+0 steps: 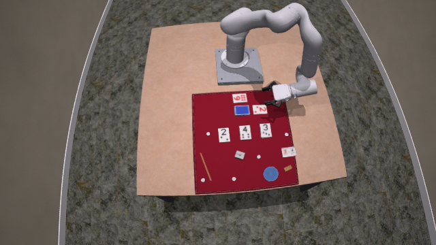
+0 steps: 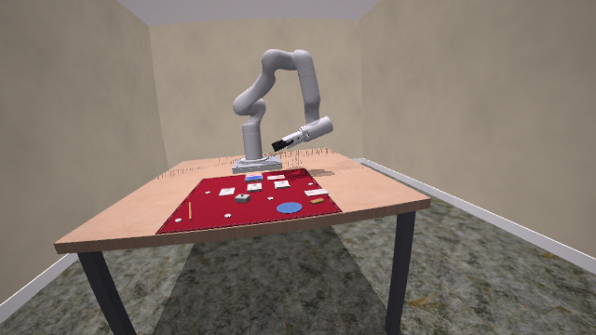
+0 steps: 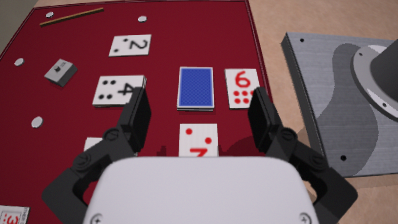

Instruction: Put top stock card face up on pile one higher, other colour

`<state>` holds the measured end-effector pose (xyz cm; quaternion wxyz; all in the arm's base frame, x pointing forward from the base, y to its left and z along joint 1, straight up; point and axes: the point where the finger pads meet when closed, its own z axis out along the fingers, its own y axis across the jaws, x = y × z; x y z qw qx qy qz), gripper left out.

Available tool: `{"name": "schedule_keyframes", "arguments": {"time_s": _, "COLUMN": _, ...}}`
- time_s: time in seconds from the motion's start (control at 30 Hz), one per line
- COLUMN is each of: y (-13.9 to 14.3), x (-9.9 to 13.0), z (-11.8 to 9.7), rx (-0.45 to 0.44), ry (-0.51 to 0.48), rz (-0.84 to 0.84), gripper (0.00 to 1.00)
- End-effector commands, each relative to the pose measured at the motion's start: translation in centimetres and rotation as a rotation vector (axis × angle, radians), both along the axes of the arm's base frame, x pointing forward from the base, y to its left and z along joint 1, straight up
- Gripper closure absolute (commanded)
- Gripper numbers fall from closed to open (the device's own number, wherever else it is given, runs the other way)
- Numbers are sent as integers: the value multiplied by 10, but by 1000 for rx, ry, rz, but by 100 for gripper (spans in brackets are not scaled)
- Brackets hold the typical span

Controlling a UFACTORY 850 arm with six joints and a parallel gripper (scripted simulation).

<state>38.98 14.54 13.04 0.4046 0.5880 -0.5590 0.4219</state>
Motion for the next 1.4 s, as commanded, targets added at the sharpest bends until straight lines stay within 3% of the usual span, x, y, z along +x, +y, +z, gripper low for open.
{"name": "schedule_keyframes", "arguments": {"time_s": 0.0, "y": 1, "x": 1, "z": 1, "rx": 137, "ry": 4, "rz": 0, "gripper": 0}}
{"name": "schedule_keyframes", "arguments": {"time_s": 0.13, "y": 1, "x": 1, "z": 1, "rx": 175, "ry": 6, "rz": 0, "gripper": 0}}
{"name": "schedule_keyframes", "arguments": {"time_s": 0.27, "y": 1, "x": 0, "z": 1, "rx": 339, "ry": 14, "rz": 0, "gripper": 0}}
{"name": "schedule_keyframes", "arguments": {"time_s": 0.3, "y": 1, "x": 0, "z": 1, "rx": 341, "ry": 14, "rz": 0, "gripper": 0}}
{"name": "schedule_keyframes", "arguments": {"time_s": 0.6, "y": 1, "x": 0, "z": 1, "rx": 653, "ry": 31, "rz": -2, "gripper": 0}}
{"name": "schedule_keyframes", "arguments": {"time_s": 0.7, "y": 1, "x": 0, "z": 1, "rx": 660, "ry": 31, "rz": -2, "gripper": 0}}
{"name": "schedule_keyframes", "arguments": {"time_s": 0.8, "y": 1, "x": 0, "z": 0, "rx": 800, "ry": 39, "rz": -3, "gripper": 0}}
{"name": "schedule_keyframes", "arguments": {"time_s": 0.83, "y": 1, "x": 0, "z": 0, "rx": 801, "ry": 39, "rz": -3, "gripper": 0}}
{"name": "schedule_keyframes", "arguments": {"time_s": 0.93, "y": 1, "x": 0, "z": 0, "rx": 922, "ry": 46, "rz": -4, "gripper": 0}}
{"name": "schedule_keyframes", "arguments": {"time_s": 1.2, "y": 1, "x": 0, "z": 0, "rx": 1093, "ry": 54, "rz": -5, "gripper": 0}}
{"name": "schedule_keyframes", "arguments": {"time_s": 1.37, "y": 1, "x": 0, "z": 1, "rx": 1139, "ry": 56, "rz": -4, "gripper": 0}}
